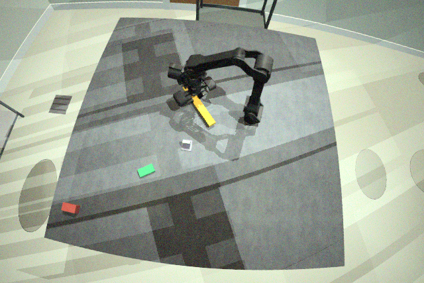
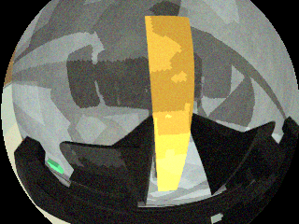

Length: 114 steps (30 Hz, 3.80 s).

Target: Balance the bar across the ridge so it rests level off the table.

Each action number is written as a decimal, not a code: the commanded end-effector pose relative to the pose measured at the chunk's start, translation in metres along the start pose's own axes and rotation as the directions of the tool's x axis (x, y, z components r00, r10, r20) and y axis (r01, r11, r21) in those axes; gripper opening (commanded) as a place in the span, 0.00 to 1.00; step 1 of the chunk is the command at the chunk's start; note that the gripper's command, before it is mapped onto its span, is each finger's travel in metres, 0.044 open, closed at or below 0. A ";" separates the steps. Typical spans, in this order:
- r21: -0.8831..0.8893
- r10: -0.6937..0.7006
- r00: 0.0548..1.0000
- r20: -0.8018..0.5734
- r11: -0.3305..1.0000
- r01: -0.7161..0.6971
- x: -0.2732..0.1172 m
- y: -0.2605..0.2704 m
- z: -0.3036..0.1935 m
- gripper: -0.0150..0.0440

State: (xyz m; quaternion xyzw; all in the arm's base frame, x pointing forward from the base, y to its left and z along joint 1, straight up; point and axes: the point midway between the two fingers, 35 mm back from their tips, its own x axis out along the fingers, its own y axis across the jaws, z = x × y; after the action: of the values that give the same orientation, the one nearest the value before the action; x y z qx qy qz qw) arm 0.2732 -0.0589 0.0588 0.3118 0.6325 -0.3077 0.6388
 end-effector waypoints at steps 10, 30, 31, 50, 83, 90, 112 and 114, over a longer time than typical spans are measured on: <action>0.001 0.008 1.000 0.013 1.000 -0.008 -0.037 0.003 0.004 0.25; 0.003 0.008 1.000 0.015 1.000 -0.008 -0.085 0.000 0.000 0.25; 0.005 0.008 1.000 0.015 1.000 -0.008 -0.085 0.000 -0.001 0.25; 0.236 0.013 1.000 0.011 0.972 -0.015 -0.087 0.055 -0.034 0.25; 0.618 0.019 1.000 0.002 0.786 -0.016 -0.088 0.125 -0.136 0.25; 0.632 0.019 1.000 0.001 0.775 -0.015 -0.085 0.126 -0.142 0.25; 0.632 0.019 1.000 0.001 0.774 -0.015 -0.050 0.126 -0.143 0.25; 0.632 0.019 1.000 0.001 0.774 -0.015 -0.046 0.125 -0.143 0.25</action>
State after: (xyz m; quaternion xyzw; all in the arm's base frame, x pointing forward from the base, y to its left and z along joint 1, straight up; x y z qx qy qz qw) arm 0.2831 0.1310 0.1109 0.5130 0.4923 -0.4961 0.4984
